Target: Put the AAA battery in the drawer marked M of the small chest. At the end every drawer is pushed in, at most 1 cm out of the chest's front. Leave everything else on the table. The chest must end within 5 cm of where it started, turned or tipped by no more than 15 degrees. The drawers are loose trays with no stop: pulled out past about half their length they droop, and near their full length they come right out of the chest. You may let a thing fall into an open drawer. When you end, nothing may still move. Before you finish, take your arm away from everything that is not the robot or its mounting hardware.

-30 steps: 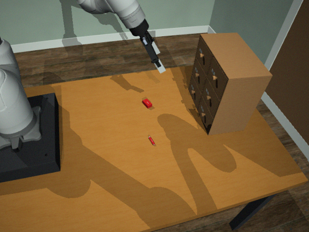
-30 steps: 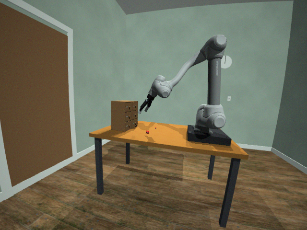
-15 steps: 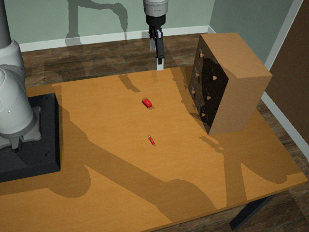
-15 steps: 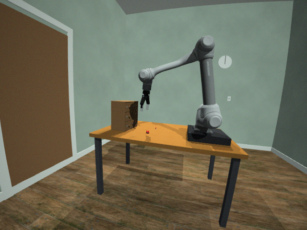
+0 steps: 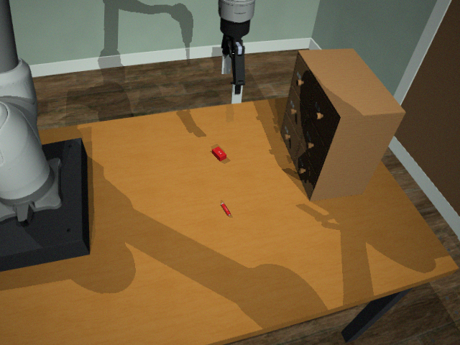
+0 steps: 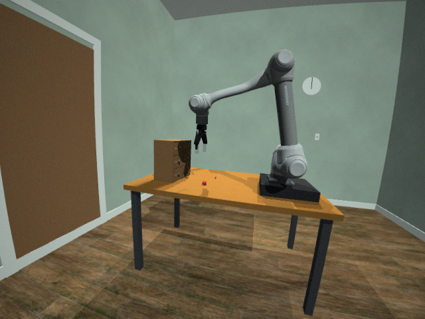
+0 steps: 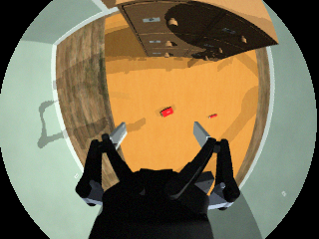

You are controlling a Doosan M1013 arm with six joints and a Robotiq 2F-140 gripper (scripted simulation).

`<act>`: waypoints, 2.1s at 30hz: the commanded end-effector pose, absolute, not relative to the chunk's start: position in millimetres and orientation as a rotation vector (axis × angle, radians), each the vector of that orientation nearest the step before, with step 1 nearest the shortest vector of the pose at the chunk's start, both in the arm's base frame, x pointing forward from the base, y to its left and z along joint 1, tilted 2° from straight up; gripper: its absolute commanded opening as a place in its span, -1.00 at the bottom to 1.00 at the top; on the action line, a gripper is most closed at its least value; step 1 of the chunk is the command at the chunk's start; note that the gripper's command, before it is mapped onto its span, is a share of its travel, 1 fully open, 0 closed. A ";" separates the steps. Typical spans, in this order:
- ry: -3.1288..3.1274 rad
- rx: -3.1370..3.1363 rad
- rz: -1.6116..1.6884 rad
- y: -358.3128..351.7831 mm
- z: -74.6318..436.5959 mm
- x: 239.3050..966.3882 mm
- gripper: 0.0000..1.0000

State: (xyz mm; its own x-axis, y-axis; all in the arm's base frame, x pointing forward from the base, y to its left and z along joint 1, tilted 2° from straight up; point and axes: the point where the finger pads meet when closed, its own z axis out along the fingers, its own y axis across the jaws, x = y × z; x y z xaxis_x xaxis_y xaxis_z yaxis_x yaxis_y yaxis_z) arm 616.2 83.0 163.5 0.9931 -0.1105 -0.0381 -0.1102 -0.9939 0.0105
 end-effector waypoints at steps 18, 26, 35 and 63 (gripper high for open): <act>-0.173 3.128 -0.063 83.0 163.7 616.1 1.00; -0.173 3.128 -0.063 83.0 163.7 616.1 1.00; -0.173 3.128 -0.063 22.5 167.5 626.2 1.00; -0.173 3.127 -0.028 -71.6 171.6 631.3 1.00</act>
